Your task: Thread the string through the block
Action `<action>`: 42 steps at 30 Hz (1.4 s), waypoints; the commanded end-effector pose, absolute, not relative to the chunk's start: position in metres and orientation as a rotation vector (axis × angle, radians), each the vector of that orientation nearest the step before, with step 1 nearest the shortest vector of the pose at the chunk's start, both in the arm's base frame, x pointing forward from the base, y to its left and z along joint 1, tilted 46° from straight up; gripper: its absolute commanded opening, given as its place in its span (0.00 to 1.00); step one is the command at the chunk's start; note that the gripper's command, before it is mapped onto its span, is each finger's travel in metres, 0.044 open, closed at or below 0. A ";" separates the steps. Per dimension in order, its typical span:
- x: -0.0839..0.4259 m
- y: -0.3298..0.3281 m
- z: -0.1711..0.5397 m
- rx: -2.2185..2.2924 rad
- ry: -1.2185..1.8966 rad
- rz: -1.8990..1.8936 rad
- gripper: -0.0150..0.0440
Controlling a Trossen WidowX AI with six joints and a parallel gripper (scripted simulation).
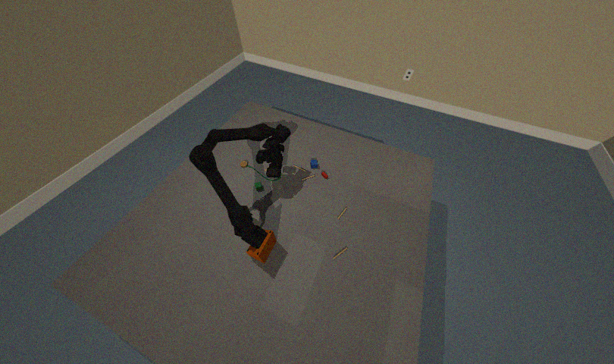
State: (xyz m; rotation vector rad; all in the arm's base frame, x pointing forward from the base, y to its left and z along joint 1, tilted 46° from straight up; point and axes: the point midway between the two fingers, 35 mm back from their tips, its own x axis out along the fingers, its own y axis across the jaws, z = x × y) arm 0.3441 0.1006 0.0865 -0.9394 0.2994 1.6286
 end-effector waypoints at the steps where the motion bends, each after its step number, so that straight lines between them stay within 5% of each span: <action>1: 0.347 0.104 0.089 -1.039 0.186 1.665 0.25; 9: 0.349 0.108 0.093 -1.219 -0.018 1.716 0.25; 42: 0.377 0.091 0.077 -1.220 -0.012 1.713 0.25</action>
